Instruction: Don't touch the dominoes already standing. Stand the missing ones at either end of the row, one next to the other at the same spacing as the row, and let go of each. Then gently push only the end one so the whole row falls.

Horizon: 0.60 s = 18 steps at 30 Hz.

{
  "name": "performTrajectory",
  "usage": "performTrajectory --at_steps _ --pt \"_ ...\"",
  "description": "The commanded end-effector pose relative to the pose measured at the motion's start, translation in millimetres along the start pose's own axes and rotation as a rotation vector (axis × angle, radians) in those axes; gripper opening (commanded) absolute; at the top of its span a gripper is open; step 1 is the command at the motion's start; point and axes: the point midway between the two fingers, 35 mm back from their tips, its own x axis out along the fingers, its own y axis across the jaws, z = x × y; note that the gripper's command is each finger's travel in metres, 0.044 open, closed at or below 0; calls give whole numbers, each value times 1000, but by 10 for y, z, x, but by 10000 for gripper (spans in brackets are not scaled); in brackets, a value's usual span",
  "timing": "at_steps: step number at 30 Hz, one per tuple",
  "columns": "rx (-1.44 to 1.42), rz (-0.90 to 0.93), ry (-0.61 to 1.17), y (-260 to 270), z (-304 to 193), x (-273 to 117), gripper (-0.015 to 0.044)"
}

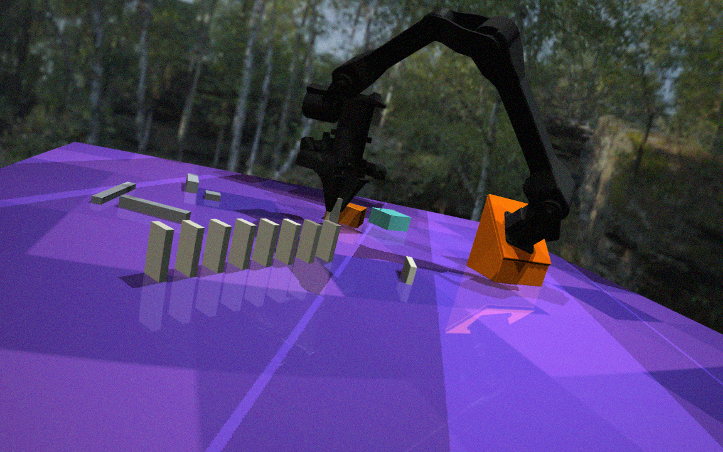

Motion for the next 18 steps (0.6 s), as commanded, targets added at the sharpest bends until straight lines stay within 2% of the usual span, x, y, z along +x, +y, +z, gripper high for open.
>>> performTrajectory --at_steps 1,7,13,18 --pt "-7 4 -19 27 79 -363 107" --pt "-9 0 -18 -14 10 -1274 107" --pt "-87 -1 -19 61 -56 -1314 107" --pt "-667 -8 -23 594 -550 -1351 107"
